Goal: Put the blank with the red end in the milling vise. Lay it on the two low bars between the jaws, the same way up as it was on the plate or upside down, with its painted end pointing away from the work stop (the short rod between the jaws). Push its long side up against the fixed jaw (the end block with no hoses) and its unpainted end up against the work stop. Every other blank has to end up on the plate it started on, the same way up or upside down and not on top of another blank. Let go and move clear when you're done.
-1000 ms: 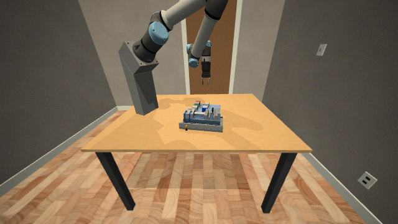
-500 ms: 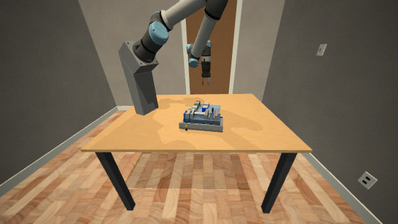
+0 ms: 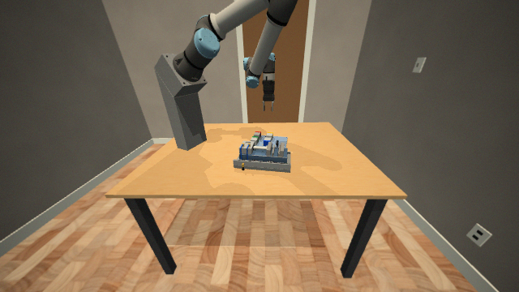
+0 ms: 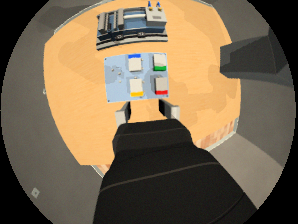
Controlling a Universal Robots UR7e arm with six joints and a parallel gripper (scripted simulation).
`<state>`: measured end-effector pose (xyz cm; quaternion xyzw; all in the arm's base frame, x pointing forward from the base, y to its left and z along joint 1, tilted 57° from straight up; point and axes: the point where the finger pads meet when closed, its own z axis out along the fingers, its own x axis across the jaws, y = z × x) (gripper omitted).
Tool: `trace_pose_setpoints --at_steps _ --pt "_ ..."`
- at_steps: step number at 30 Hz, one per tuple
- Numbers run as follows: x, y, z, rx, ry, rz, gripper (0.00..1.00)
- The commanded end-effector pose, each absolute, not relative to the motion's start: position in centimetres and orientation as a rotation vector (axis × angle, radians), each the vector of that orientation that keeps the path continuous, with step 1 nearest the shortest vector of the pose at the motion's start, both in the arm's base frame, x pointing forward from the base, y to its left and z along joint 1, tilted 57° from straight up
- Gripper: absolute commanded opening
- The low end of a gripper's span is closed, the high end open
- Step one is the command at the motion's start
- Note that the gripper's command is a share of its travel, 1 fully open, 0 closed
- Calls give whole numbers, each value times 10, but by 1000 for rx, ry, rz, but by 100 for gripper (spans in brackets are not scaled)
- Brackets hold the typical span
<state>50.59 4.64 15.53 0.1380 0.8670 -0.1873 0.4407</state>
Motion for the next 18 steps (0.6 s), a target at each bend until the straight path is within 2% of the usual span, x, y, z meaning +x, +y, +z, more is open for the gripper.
trace_pose_setpoints --at_steps 1,4,9,18 --pt "506 47 156 342 2152 -464 100" --pt "506 47 156 342 2152 -464 100" --pt "548 18 125 342 2152 -464 100" --pt "548 18 125 342 2152 -464 100"
